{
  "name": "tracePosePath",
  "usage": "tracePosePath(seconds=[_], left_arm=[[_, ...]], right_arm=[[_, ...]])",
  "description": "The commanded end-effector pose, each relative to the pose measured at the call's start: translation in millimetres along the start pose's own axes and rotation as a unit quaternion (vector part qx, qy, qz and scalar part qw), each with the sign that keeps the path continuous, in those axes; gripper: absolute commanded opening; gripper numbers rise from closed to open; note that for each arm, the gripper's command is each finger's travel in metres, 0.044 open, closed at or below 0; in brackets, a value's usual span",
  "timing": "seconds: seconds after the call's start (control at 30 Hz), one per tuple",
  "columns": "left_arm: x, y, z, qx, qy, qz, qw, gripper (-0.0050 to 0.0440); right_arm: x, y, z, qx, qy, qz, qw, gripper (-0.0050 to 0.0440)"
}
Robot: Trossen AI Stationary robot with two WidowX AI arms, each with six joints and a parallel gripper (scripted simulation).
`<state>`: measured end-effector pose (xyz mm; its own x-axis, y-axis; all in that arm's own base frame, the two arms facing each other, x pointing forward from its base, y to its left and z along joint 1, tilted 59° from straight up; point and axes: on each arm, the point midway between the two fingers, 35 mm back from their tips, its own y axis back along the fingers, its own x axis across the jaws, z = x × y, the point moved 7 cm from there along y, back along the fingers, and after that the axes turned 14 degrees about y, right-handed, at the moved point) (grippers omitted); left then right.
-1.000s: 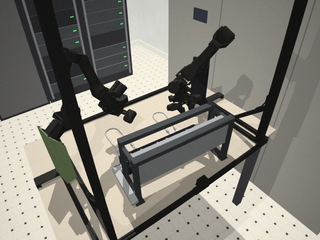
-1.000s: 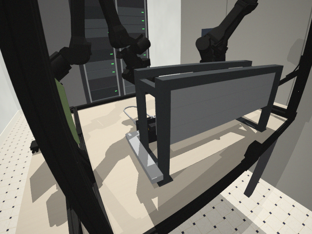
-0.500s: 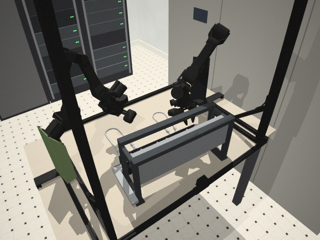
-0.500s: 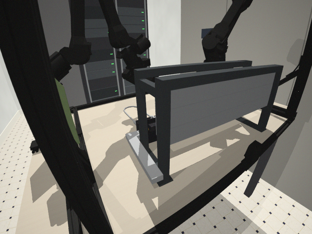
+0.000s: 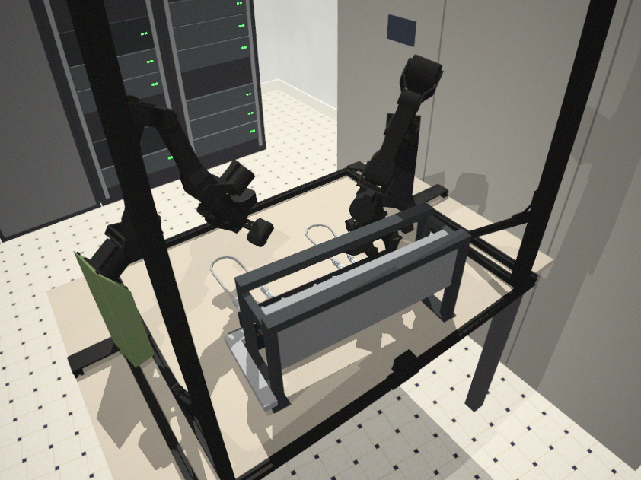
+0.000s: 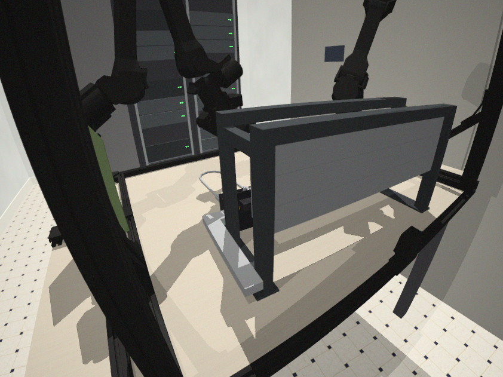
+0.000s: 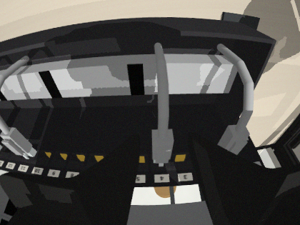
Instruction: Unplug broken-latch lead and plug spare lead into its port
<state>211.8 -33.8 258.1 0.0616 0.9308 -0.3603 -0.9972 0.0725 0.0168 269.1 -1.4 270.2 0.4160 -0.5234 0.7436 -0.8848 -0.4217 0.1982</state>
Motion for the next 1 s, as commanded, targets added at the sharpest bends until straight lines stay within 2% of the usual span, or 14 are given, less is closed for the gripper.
tracePosePath(seconds=[0.0, 0.33, 0.37, 0.97], left_arm=[[0.0, 0.0, 0.0, 0.000, 0.000, 0.000, 1.000, 0.0440], [0.0, 0.0, 0.0, 0.000, 0.000, 0.000, 1.000, 0.0440], [0.0, 0.0, 0.0, 0.000, 0.000, 0.000, 1.000, 0.0440], [0.0, 0.0, 0.0, 0.000, 0.000, 0.000, 1.000, 0.0440]], right_arm=[[1.1, -6.8, -0.4, -0.001, 0.001, 0.006, 1.000, 0.0176], [1.1, -6.8, -0.4, -0.001, 0.001, 0.006, 1.000, 0.0176], [1.3, -5.5, -1.3, 0.001, 0.003, 0.006, 1.000, 0.0000], [1.3, -5.7, -1.2, 0.000, 0.003, 0.006, 1.000, 0.0000]])
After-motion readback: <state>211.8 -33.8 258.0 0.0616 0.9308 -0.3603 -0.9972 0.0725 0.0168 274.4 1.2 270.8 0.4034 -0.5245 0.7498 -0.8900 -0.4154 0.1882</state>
